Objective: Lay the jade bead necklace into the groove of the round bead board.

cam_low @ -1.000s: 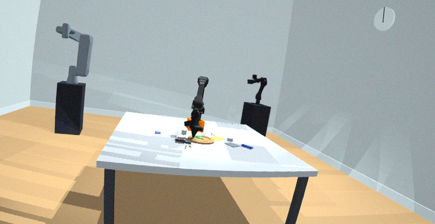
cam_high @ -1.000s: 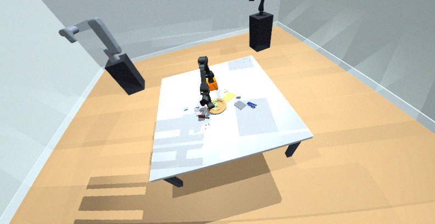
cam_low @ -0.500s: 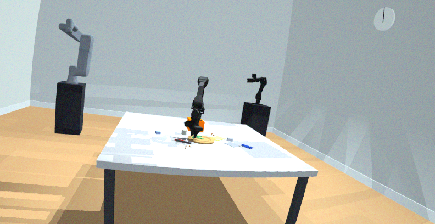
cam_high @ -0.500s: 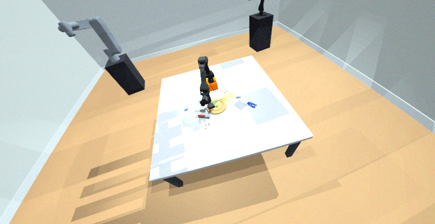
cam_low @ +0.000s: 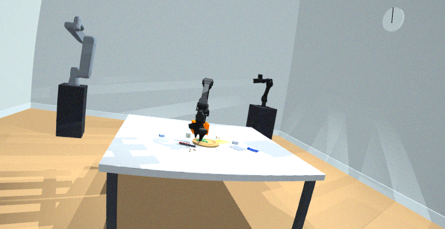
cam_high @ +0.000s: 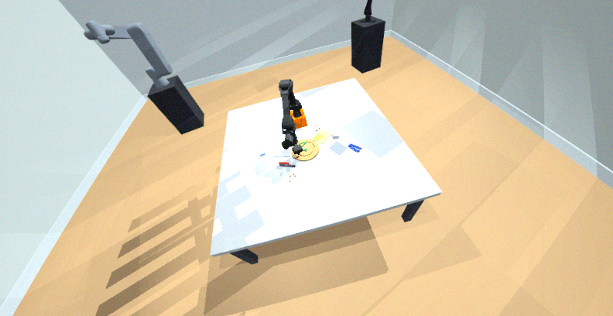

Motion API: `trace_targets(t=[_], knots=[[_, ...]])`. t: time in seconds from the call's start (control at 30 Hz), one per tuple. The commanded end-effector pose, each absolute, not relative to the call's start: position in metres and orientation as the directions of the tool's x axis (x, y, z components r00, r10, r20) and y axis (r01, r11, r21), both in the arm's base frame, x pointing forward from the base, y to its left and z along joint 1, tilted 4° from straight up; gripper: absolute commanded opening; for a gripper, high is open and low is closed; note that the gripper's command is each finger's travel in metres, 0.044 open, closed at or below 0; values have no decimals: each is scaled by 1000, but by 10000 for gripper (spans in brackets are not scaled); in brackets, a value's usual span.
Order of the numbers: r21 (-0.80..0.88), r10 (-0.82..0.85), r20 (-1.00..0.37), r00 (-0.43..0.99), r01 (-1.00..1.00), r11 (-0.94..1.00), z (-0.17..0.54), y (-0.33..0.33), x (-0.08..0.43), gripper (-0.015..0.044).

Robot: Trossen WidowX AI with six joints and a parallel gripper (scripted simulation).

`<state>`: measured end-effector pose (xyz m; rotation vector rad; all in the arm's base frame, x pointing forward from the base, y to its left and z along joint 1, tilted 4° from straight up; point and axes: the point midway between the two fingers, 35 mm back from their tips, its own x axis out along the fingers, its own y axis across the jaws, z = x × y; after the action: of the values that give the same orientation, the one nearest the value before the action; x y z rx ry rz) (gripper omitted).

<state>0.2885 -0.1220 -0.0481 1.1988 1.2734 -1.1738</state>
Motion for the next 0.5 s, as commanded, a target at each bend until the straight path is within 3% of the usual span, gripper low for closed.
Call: trace_targets(t=[0.0,0.33,0.47], knots=[[-22,37,-999,-23,999,45,-48,-123,288,440],[-22,37,-999,-23,999,45,-48,-123,288,440],[-18,38,-999,-23,989,143,-38,-105,283,335]])
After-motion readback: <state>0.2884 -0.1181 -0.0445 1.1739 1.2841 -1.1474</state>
